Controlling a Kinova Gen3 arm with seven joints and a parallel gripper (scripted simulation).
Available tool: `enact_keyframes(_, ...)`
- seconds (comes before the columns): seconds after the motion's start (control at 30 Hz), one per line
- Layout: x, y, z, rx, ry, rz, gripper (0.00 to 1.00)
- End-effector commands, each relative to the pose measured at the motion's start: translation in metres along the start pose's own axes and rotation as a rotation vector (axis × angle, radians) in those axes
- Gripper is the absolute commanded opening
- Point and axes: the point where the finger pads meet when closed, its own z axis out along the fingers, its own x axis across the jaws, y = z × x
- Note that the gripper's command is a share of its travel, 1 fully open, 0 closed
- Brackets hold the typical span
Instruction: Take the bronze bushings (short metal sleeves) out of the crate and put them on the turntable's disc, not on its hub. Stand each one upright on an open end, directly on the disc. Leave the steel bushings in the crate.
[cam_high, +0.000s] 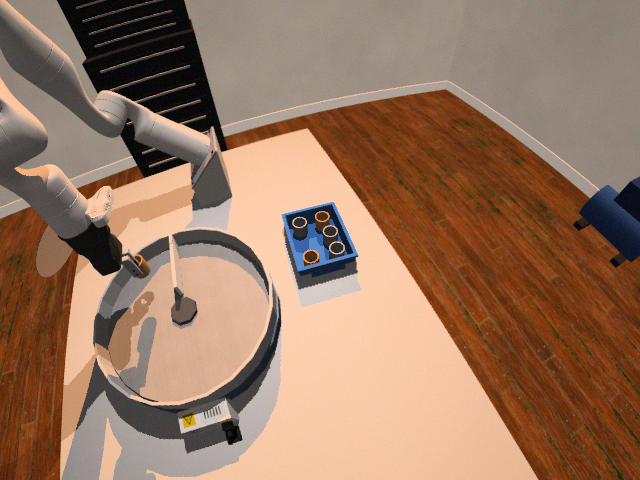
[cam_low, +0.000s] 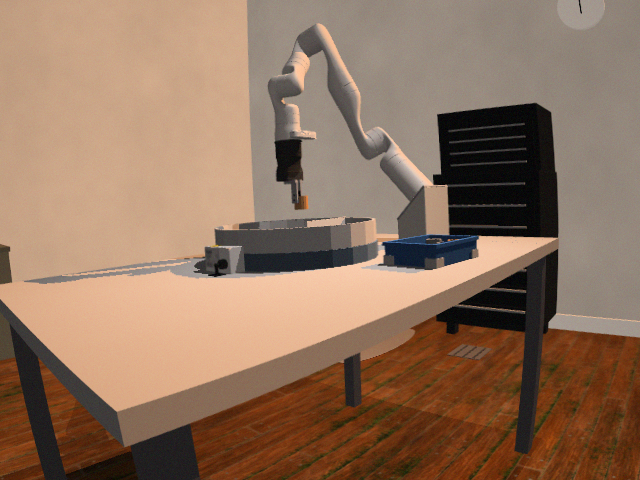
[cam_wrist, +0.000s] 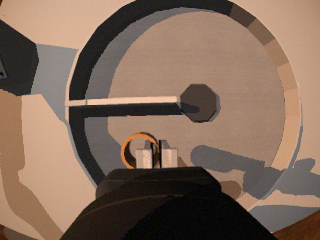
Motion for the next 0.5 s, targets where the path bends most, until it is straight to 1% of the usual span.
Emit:
enact_keyframes(0.0,-0.001,0.0,0.009,-0.001,-0.002,0.0,0.0)
enact_keyframes(0.03,-0.001,0.0,0.014,-0.001,-0.002,0.0,0.0)
enact_keyframes(0.1,-0.001,0.0,0.014,-0.001,-0.002,0.0,0.0)
enact_keyframes(0.2,-0.001,0.001,0.025,-0.001,-0.002,0.0,0.0)
enact_keyframes(0.47,-0.001,0.001,0.025,-0.001,-0.002,0.0,0.0)
